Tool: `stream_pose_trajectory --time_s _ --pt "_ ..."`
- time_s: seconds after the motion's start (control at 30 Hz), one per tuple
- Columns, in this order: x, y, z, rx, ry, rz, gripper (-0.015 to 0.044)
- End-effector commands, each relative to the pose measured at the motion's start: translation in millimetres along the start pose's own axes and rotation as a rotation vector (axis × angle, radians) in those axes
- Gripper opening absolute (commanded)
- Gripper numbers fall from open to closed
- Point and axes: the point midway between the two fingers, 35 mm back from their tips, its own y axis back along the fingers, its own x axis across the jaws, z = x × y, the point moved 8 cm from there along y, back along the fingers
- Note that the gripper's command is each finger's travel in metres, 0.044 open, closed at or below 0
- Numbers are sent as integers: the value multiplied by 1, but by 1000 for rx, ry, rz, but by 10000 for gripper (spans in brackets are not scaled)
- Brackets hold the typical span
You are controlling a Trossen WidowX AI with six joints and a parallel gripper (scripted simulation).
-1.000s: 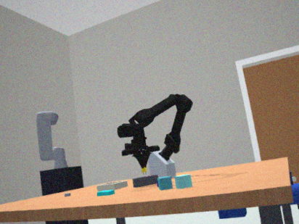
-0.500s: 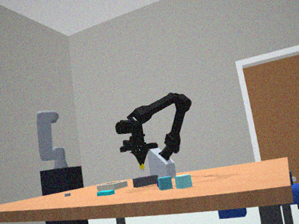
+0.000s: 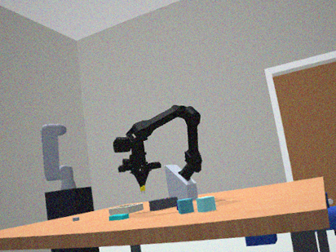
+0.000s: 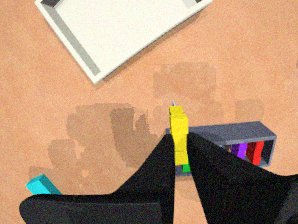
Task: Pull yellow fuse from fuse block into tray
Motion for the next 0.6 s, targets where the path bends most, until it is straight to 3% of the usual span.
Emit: stream_pose_trajectory --time_s 0.0,0.57 --pt "13 -2 24 -5 -2 -7 0" --pt "41 -8 100 0 3 -11 0"
